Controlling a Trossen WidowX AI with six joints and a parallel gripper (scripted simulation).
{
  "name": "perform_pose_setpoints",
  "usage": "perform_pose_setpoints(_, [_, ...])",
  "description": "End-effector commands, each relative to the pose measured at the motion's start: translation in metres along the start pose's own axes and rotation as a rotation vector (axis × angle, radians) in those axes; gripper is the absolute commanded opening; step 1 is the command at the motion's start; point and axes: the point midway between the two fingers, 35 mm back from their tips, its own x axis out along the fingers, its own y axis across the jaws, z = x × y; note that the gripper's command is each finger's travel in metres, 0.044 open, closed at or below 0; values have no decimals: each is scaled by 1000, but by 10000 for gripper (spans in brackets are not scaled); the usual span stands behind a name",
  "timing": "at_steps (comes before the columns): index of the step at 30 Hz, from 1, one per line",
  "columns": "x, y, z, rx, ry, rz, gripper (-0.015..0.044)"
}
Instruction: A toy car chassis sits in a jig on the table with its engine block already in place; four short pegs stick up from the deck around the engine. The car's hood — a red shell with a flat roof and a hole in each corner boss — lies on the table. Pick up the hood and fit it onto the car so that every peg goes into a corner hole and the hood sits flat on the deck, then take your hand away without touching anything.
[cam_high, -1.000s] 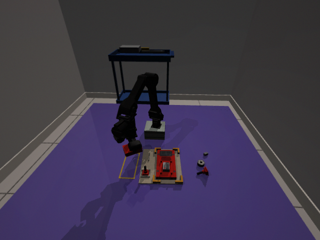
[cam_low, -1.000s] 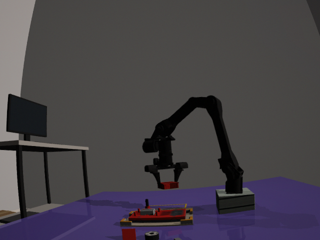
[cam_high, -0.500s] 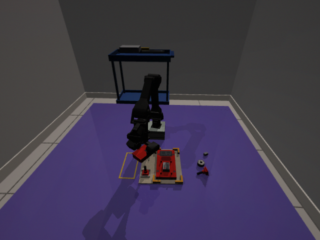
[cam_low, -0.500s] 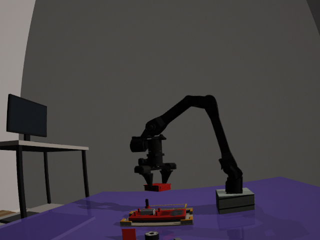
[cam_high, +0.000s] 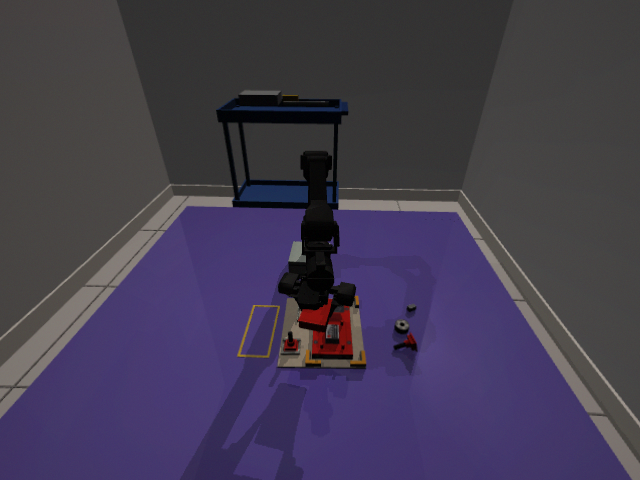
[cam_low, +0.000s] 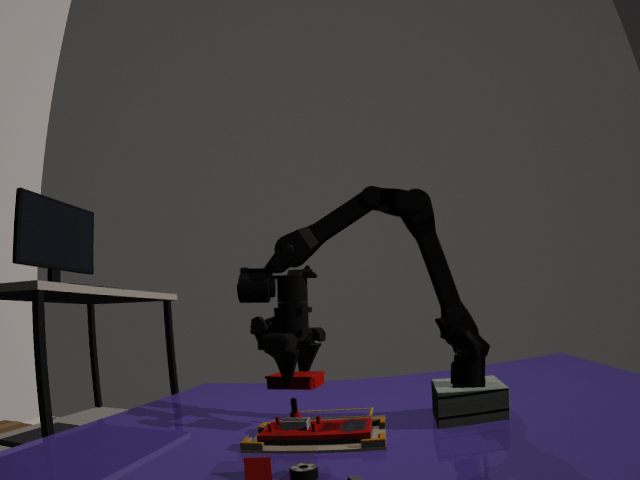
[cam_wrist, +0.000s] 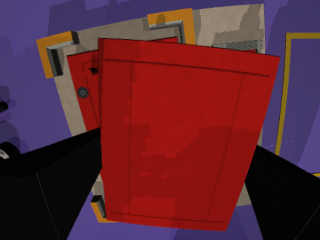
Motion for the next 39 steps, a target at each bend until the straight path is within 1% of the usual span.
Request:
perform_pose_setpoints(1, [1,22,-3,-116,6,10,0])
perform_pose_setpoints(5, [1,42,-7,-222,4,16,0])
perform_pose_setpoints(13, [3,43,-8,-227,4,17,0])
perform_pose_setpoints(17, [14,44,-9,-227,4,17,0])
perform_pose_setpoints(25, [50,45,-13,-227,4,17,0])
perform_pose_setpoints(39, [55,44,-13,-227,4,17,0])
